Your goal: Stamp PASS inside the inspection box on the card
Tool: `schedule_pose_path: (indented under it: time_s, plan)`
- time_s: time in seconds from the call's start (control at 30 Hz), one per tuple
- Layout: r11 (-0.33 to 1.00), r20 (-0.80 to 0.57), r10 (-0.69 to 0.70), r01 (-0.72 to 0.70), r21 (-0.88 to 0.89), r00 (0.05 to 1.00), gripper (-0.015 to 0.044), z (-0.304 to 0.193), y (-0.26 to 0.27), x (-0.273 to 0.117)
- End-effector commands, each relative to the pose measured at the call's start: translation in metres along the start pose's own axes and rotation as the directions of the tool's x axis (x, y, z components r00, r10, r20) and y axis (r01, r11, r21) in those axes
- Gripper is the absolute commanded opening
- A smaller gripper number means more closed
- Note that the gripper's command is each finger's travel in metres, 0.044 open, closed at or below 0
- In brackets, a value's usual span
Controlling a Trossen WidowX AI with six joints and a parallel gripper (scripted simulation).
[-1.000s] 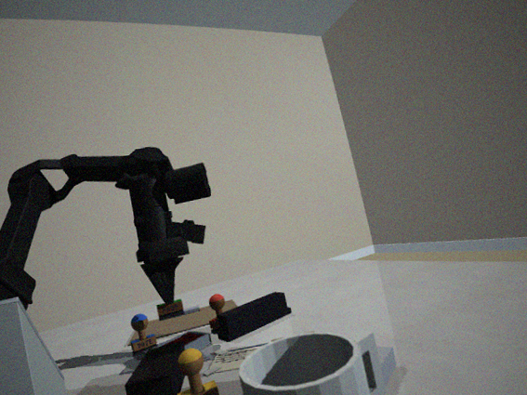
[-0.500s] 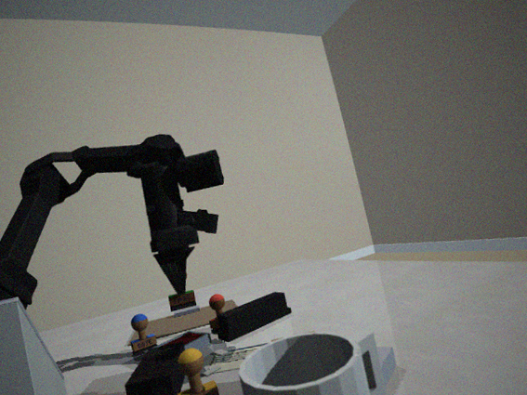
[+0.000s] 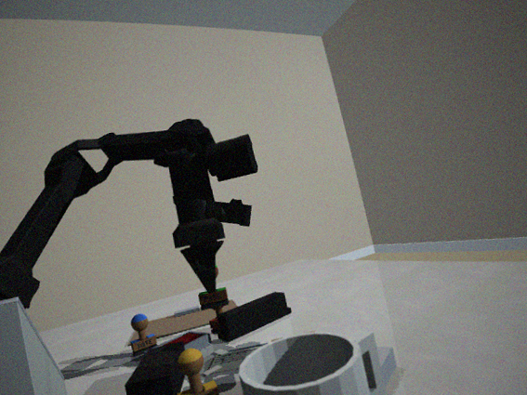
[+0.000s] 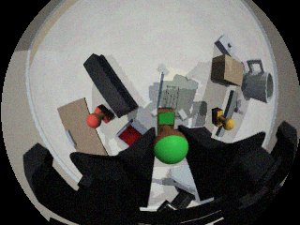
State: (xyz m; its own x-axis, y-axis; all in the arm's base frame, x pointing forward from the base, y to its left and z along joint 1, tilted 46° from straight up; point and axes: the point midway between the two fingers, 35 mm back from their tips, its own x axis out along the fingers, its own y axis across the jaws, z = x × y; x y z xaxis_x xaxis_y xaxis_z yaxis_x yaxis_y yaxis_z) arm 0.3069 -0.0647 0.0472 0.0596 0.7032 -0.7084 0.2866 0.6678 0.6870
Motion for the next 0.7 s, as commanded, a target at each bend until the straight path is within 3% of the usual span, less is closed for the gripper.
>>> schedule_pose_path:
  time_s: [0.0, 0.67]
  plan:
    - [0.999, 0.003, -0.006, 0.006, 0.053, 1.000, 0.0000, 0.0121, -0.0152, 0.0003]
    - [0.996, 0.004, -0.007, 0.006, 0.086, 1.000, 0.0000, 0.0200, -0.0250, 0.0098]
